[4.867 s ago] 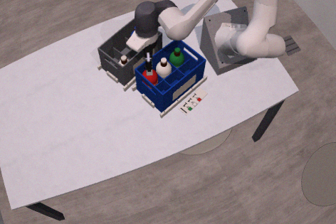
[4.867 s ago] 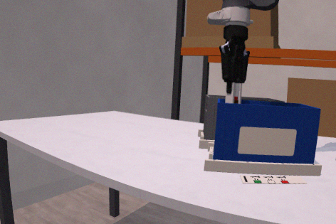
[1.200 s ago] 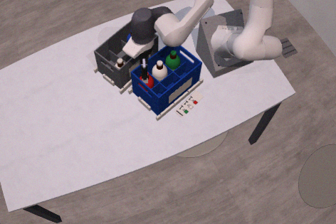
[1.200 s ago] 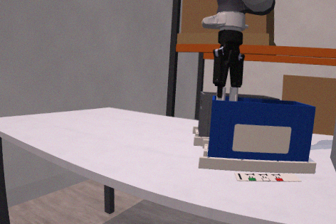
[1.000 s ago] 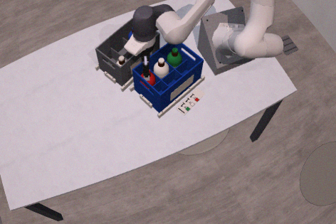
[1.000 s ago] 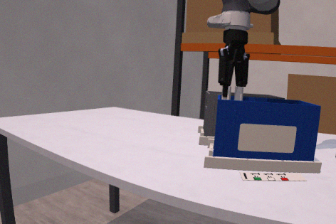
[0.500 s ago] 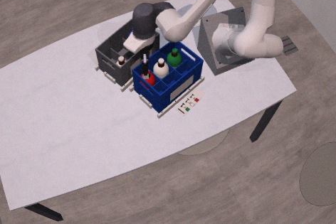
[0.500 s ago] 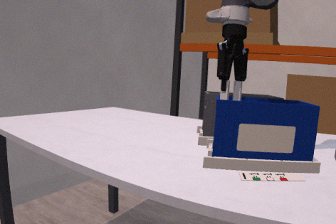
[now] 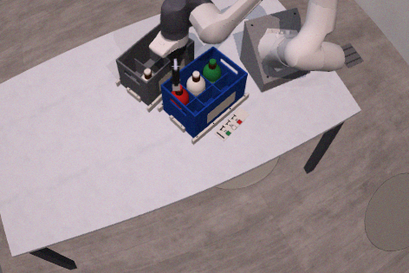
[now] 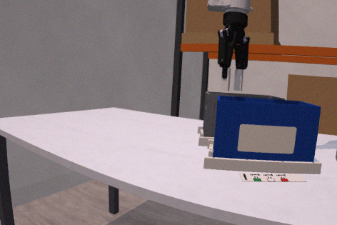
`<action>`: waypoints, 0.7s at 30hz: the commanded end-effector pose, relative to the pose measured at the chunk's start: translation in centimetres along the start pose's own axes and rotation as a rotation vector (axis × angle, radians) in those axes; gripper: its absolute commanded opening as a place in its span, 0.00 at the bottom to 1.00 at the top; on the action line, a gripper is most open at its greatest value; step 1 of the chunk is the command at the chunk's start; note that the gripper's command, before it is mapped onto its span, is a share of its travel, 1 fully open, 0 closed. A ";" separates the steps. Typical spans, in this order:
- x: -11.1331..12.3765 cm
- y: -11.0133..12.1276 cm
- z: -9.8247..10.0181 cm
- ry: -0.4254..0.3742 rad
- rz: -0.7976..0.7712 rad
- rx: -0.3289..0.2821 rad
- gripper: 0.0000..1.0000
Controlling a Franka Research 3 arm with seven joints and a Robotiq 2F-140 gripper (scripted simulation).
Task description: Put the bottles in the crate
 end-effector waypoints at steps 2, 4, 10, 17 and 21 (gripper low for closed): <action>0.3 0.1 0.9 -0.013 0.011 0.006 0.38; 0.3 0.1 1.4 -0.013 0.011 0.006 0.38; 0.3 0.1 3.0 -0.013 0.011 0.006 0.38; 0.3 0.1 3.0 -0.013 0.011 0.006 0.38; 0.3 0.1 3.0 -0.013 0.011 0.006 0.38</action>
Point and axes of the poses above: the point where the finger pads meet when closed, its own z axis back along the fingers, its own y axis across the jaws, x = y × z, the point moved 5 cm from there along z, back along the fingers, and after that the axes turned 14 degrees about -z, right-handed, at the moved point
